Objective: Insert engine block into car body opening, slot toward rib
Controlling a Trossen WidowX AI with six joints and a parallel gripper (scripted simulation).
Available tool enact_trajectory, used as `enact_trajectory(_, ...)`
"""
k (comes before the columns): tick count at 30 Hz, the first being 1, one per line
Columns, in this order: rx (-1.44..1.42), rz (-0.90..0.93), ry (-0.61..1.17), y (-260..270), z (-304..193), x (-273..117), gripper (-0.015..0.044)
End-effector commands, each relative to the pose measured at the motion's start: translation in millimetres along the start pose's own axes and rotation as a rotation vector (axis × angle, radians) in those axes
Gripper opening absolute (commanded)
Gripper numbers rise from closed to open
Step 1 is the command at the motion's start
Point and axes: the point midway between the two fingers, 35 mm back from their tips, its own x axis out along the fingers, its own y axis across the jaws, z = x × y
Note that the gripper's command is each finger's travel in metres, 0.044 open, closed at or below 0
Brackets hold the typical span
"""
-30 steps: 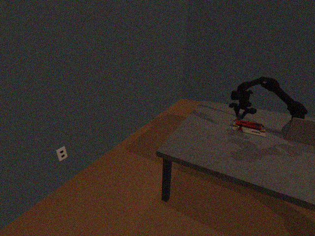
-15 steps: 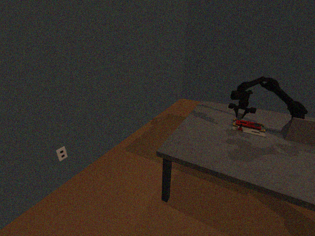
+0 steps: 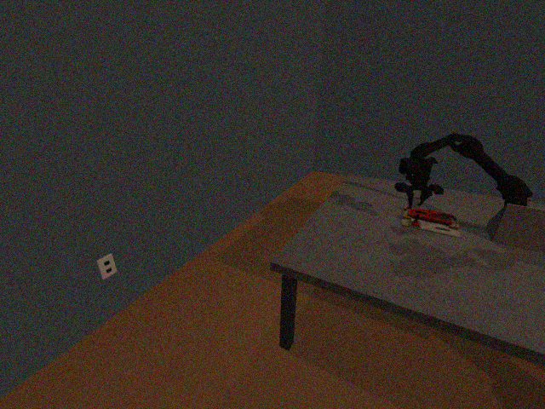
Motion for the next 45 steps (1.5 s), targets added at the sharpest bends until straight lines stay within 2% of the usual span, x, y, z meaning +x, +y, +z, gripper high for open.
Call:
enact_trajectory(1, -0.145, -0.002, -0.004, -0.9, 0.0, 1.9, 0.0000)
enact_trajectory(45, -1.669, -0.005, -0.002, -1.2, -0.3, 10.3, 0.0000)
